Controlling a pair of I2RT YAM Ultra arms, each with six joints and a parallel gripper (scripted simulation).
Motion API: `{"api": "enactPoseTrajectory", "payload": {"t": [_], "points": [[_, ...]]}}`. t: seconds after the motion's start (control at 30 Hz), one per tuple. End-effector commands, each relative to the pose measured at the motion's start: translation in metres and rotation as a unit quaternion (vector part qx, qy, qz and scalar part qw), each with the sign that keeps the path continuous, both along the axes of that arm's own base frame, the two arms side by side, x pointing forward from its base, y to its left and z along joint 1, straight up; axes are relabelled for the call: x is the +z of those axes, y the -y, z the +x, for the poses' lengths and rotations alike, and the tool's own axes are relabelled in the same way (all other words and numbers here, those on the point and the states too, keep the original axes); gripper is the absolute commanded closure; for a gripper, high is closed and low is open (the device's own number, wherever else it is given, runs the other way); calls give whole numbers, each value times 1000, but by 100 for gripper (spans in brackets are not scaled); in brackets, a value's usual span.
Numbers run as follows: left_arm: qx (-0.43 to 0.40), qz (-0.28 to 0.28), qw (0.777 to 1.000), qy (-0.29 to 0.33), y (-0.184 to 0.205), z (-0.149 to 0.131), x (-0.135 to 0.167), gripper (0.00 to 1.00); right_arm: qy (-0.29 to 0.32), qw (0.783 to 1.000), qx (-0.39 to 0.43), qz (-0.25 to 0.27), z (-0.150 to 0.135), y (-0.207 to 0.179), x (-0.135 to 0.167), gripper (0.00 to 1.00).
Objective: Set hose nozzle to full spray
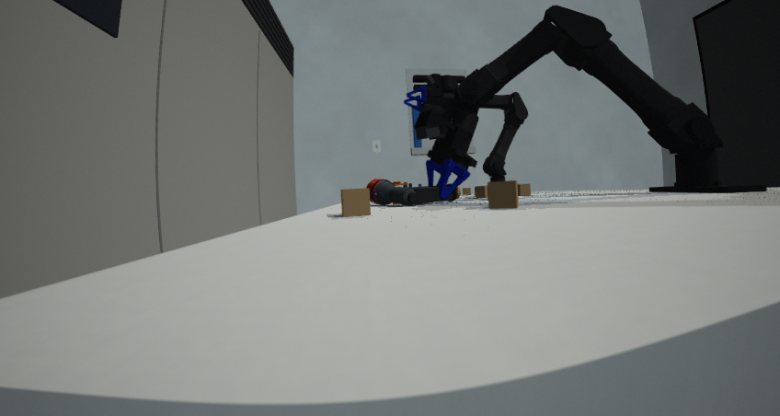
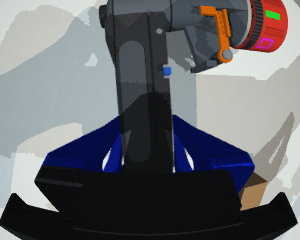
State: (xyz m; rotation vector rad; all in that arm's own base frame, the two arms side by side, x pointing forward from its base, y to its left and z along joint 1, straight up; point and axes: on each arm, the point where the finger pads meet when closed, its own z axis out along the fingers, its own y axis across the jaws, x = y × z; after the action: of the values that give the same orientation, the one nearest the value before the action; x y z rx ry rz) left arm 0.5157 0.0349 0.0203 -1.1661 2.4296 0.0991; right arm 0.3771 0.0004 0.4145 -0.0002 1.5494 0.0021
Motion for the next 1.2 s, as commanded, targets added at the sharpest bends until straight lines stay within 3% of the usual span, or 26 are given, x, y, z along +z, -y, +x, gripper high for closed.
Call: {"api": "enactPoseTrajectory", "payload": {"t": [0.0, 0.23, 0.47, 0.53, 0.57, 0.7, 0.87, 0.97, 1.17], "points": [[-2, 6, 999, 43, 0, 17, 30, 64, 36, 999, 2, 3, -7, -1, 29, 24], [-1, 7, 1000, 15, -1, 5, 26, 64, 36, 999, 2, 3, -7, -1, 29, 24], [-1, 8, 999, 34, 5, 11, 46, 64, 36, 999, 2, 3, -7, -1, 29, 24], [1, 9, 998, 64, 5, 21, 53, 64, 36, 999, 2, 3, -7, -1, 29, 24], [2, 11, 999, 46, 4, 8, 38, 64, 36, 999, 2, 3, -7, -1, 29, 24], [9, 10, 998, 57, -9, 16, 52, 64, 36, 999, 2, 3, -7, -1, 29, 24], [-6, 9, 998, 58, 6, 17, 53, 64, 36, 999, 2, 3, -7, -1, 29, 24], [9, 10, 999, 43, -11, 7, 43, 64, 36, 999, 2, 3, -7, -1, 29, 24], [6, 9, 998, 58, -7, 16, 54, 64, 36, 999, 2, 3, -7, -1, 29, 24]]}}
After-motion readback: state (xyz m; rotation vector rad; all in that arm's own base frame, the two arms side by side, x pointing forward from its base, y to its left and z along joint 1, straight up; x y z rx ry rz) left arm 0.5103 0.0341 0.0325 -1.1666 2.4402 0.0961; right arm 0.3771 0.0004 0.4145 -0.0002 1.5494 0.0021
